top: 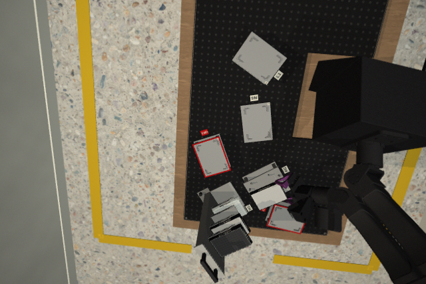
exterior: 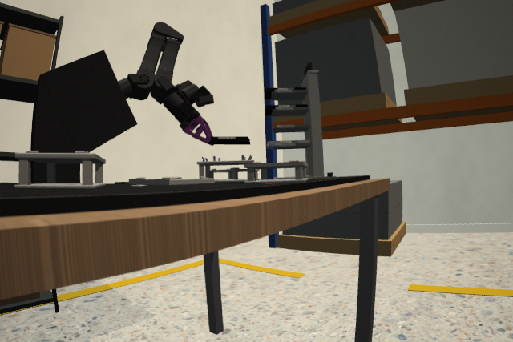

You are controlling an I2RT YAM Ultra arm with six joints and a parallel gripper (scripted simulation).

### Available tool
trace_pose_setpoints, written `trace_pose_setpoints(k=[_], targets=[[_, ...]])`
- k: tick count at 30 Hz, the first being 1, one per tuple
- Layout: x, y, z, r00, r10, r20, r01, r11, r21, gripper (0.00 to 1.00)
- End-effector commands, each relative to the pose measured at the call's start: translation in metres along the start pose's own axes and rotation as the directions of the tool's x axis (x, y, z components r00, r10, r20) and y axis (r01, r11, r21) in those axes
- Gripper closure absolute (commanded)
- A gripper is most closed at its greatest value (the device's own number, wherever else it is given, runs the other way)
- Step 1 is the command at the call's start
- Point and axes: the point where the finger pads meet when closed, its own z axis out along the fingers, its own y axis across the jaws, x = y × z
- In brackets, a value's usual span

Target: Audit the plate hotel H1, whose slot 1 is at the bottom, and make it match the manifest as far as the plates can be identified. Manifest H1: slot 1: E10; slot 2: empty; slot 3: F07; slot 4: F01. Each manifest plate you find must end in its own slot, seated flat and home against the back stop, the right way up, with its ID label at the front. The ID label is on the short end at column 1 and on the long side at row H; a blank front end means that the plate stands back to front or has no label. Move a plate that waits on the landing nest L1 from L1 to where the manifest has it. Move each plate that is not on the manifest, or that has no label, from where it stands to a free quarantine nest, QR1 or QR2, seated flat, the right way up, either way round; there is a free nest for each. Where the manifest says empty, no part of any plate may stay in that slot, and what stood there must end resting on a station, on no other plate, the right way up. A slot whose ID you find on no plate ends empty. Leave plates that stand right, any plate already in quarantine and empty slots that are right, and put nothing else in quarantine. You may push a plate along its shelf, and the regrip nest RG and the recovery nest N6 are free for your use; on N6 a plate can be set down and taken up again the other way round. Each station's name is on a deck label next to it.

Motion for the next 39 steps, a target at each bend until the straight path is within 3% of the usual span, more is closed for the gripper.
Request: trace_pose_setpoints(k=[1, 39], targets=[[-0.009, 0.002, 0.001, 0.999, 0.003, 0.043, -0.003, 1.0, -0.004, 0.14], [0.004, 0.001, 0.011, 0.999, 0.003, 0.041, -0.003, 1.0, -0.003, 0.14]])
